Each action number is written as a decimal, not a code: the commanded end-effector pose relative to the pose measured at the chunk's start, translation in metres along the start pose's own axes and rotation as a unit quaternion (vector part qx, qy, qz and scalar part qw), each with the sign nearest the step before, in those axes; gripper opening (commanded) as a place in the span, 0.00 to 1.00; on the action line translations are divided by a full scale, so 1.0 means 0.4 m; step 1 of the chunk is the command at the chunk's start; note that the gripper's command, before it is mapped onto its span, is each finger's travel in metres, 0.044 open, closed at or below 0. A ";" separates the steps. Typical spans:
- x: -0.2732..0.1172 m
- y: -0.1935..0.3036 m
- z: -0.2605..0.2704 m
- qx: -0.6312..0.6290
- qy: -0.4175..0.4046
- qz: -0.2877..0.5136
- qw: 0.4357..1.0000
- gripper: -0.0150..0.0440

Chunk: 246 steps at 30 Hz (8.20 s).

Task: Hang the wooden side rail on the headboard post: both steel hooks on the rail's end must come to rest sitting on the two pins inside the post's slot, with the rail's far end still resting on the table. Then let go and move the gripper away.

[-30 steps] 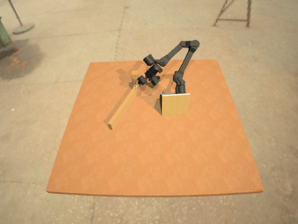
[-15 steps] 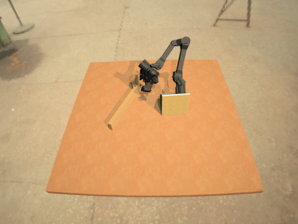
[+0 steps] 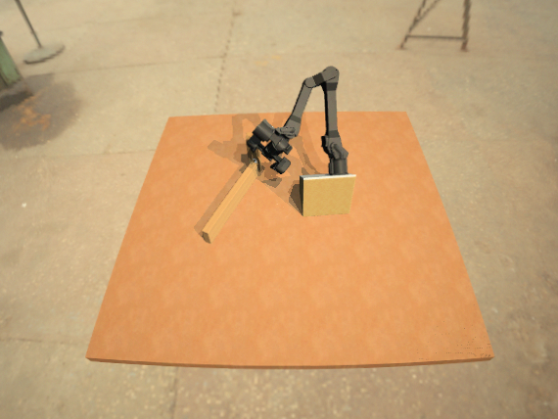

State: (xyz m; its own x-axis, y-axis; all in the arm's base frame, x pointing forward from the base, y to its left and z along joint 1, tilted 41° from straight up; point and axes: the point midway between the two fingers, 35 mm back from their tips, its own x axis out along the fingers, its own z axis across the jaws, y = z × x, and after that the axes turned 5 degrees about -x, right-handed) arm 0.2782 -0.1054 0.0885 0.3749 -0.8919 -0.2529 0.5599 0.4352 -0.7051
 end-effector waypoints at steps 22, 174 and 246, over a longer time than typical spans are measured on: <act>-0.034 0.023 -0.003 -0.459 0.047 -0.144 0.875 1.00; 0.232 0.233 0.022 -0.941 -0.165 0.280 -0.093 0.25; 0.195 0.200 -0.030 -0.912 -0.209 0.249 -0.250 0.25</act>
State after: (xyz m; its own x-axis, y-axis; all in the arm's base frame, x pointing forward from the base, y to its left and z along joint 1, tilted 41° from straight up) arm 0.3421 -0.1440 0.0027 0.0217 -0.6601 -0.7508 -0.0062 -0.7511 0.6602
